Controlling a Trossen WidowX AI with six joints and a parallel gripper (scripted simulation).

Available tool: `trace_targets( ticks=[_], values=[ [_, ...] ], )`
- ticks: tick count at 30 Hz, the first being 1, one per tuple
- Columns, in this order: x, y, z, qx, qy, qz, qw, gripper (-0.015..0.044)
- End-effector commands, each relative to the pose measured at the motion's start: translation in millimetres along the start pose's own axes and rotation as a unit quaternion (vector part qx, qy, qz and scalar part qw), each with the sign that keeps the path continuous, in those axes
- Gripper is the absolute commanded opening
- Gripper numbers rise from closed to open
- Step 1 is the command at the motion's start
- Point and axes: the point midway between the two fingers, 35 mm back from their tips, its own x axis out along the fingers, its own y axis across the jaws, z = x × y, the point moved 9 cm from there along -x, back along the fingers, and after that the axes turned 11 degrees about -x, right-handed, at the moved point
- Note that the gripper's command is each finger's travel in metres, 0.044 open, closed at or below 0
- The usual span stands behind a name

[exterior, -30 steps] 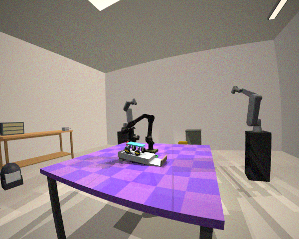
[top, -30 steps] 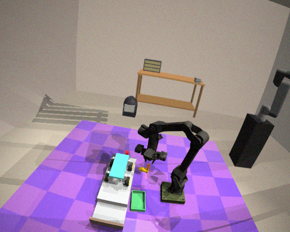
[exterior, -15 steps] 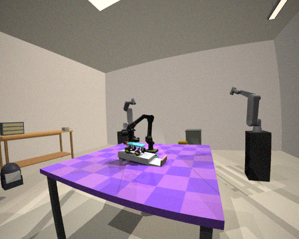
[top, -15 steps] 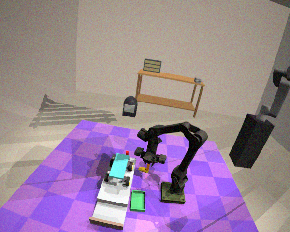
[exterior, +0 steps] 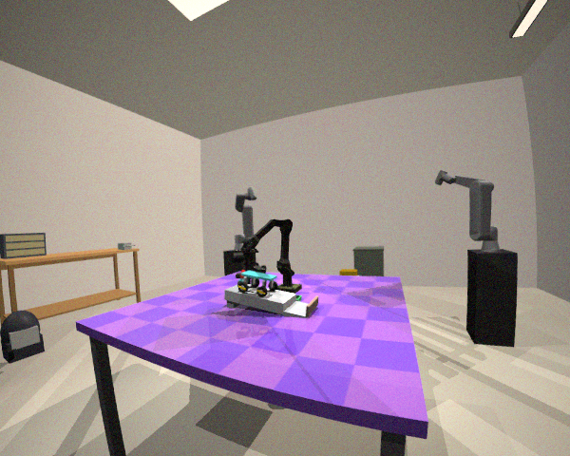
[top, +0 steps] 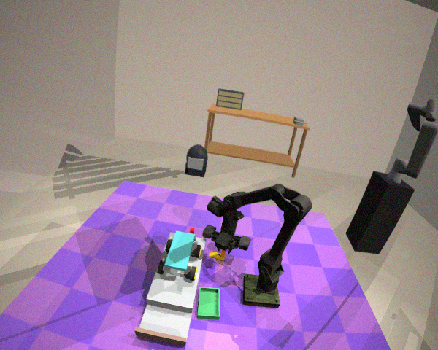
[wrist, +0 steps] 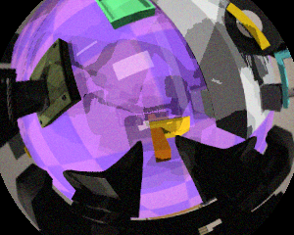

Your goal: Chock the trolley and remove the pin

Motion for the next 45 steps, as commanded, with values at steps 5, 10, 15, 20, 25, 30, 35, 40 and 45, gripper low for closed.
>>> trace_targets(
  ticks=[5,10,15,20,25,30,35,40,45],
  values=[
    [13.1,-0.1,0.3,-0.001,-0.001,-0.001,1.0,0.019],
    [10.0,0.3,0.3,0.0,-0.001,0.001,1.0,0.0111],
    [10.0,0.3,0.3,0.0,-0.001,0.001,1.0,0.0039],
    [10.0,0.3,0.3,0.0,-0.001,0.001,1.0,0.0005],
    [-7.0,0.9,0.5,-0.001,-0.001,0.0,1.0,0.0],
    [-20.3,2.7,1.6,-0.001,-0.001,-0.001,1.0,0.0],
    [-34.6,2.8,1.4,-0.001,-0.001,-0.001,1.0,0.0],
    [-48.4,3.1,1.4,-0.001,-0.001,-0.001,1.0,0.0],
    [-62.2,3.2,1.3,-0.001,-0.001,-0.001,1.0,0.0]
  ],
)
